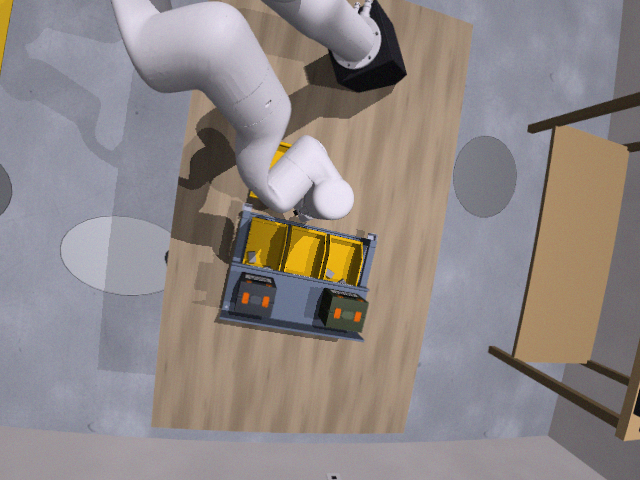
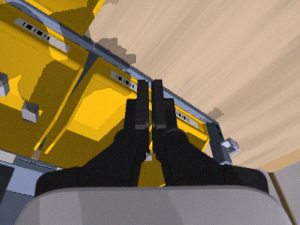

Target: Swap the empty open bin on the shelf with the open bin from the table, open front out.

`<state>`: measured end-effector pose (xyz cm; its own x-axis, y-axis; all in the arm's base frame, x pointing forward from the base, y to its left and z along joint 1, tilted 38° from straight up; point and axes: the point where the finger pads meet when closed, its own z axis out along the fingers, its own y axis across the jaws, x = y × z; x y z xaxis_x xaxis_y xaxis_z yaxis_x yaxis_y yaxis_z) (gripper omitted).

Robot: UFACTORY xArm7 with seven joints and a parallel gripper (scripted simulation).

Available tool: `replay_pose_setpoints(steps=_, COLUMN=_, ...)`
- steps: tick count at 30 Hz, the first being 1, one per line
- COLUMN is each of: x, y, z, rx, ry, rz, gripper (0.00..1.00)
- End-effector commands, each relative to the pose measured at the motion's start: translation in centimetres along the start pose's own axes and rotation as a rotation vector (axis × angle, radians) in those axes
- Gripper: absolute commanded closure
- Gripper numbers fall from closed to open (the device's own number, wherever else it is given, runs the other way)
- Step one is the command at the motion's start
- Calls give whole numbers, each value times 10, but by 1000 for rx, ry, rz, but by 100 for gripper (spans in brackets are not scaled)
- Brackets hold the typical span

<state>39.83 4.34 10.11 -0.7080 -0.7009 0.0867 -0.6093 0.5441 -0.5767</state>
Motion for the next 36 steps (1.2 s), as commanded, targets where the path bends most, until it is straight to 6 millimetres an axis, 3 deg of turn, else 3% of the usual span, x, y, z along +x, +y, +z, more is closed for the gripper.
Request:
replay_pose_setpoints(steps=1, x=-46, y=-11, z=9, rx=1, ry=29, rz=-278, gripper=100)
replay_pose_setpoints(steps=5, x=-68, y=-22, z=3, rx=10, ry=4, rz=-468, gripper=100)
replay_pose_setpoints(steps=12, x=-69, y=-23, z=3, rx=20, ry=25, rz=-788, gripper=100)
replay_pose_setpoints(steps=14, x=-69, y=-23, z=3, rx=20, ry=25, rz=-788, gripper=100)
replay_pose_setpoints(steps=15, x=-69, y=-23, z=3, rx=14, ry=40, rz=-860, gripper=5)
replay_pose_setpoints(steps=36, x=-69, y=-23, z=3, rx=14, ry=40, rz=-860, gripper=5)
